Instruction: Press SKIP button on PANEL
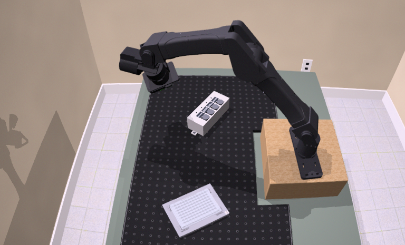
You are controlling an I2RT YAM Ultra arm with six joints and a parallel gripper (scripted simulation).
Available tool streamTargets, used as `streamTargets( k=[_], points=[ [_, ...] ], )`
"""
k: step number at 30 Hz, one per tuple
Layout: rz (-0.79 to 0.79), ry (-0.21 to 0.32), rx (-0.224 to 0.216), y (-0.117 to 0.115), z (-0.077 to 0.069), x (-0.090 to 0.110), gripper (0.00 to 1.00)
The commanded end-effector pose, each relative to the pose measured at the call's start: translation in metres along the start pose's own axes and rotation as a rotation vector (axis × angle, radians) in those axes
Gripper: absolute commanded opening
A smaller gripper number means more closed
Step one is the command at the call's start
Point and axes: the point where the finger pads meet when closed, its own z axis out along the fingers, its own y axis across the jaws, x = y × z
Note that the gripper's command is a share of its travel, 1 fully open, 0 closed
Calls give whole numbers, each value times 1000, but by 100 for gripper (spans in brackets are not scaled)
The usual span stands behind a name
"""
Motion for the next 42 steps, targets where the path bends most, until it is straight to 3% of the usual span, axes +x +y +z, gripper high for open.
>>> streamTargets(
  k=[1,8,10,15,17,20,21,23,25,32,34,36,40,42],
  points=[
    [-82,26,-64,-6,-11,-5,0],
    [-209,139,-101,-37,2,6,0],
    [-222,151,-106,-46,6,9,0],
    [-326,242,-163,-68,12,20,0],
    [-326,242,-163,-68,12,20,0],
    [-398,317,-201,-84,13,32,0],
    [-390,297,-211,-85,15,30,0],
    [-432,333,-249,-94,16,37,0],
    [-440,338,-257,-101,17,42,0],
    [-549,417,-390,-129,17,64,0],
    [-549,417,-390,-129,17,64,0],
    [-572,431,-424,-136,17,71,0],
    [-580,430,-426,-138,15,76,0],
    [-579,387,-438,-131,8,62,0]
  ],
)
